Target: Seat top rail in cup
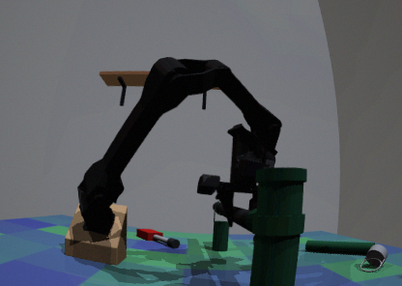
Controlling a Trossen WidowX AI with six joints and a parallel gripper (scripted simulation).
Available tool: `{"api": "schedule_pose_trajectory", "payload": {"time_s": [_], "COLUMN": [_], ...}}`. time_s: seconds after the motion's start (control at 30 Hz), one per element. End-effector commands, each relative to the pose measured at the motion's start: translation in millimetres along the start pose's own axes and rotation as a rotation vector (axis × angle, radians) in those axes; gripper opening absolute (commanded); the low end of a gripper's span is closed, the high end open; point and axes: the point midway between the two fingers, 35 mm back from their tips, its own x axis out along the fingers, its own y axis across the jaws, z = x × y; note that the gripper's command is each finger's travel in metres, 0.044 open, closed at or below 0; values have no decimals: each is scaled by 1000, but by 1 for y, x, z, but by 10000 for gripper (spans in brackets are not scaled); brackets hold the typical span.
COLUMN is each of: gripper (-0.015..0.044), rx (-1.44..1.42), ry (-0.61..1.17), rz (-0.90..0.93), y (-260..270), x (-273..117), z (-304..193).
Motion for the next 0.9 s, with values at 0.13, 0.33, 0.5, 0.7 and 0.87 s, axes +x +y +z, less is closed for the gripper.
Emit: {"api": "schedule_pose_trajectory", "payload": {"time_s": [0.13, 0.33, 0.5, 0.7, 0.87], "gripper": [0, 0, 0, 0, 0], "rx": [3, 3, 3, 3, 3], "ry": [-13, -13, -13, -13, -13], "rz": [15, 15, 15, 15, 15], "y": [4, 5, 4, 5, 4], "x": [-4, -4, -4, -3, -3], "z": [11, 14, 16, 19, 21]}}
